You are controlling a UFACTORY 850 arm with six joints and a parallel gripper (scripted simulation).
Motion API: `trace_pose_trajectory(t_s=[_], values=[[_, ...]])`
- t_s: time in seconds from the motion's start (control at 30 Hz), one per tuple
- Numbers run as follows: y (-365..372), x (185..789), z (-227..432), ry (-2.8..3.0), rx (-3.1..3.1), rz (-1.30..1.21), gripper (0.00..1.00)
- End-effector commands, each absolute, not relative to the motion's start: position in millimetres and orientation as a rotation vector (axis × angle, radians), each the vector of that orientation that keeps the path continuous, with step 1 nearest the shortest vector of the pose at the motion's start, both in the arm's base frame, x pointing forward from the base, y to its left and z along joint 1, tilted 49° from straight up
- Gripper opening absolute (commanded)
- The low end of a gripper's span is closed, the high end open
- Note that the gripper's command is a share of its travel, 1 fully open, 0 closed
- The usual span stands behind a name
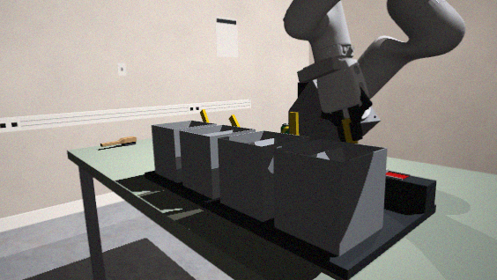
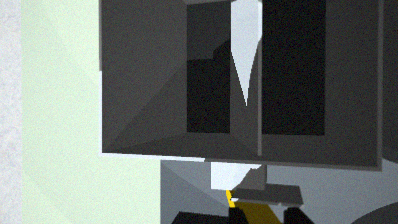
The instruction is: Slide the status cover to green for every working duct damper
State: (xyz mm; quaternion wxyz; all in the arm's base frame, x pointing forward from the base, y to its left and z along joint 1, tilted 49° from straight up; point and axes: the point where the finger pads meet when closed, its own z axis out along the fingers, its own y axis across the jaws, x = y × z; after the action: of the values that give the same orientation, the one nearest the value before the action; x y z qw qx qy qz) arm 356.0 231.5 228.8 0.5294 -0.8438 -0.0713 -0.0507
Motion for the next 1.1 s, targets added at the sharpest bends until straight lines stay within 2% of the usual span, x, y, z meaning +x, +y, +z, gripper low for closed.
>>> trace_pose_trajectory(t_s=[0.0, 1.07], values=[[231.3, 356.5, 229.2, -0.17, -2.015, -0.122, 0.19], [236.8, 354.5, 238.9, -0.167, -2.127, -0.135, 0.19]])
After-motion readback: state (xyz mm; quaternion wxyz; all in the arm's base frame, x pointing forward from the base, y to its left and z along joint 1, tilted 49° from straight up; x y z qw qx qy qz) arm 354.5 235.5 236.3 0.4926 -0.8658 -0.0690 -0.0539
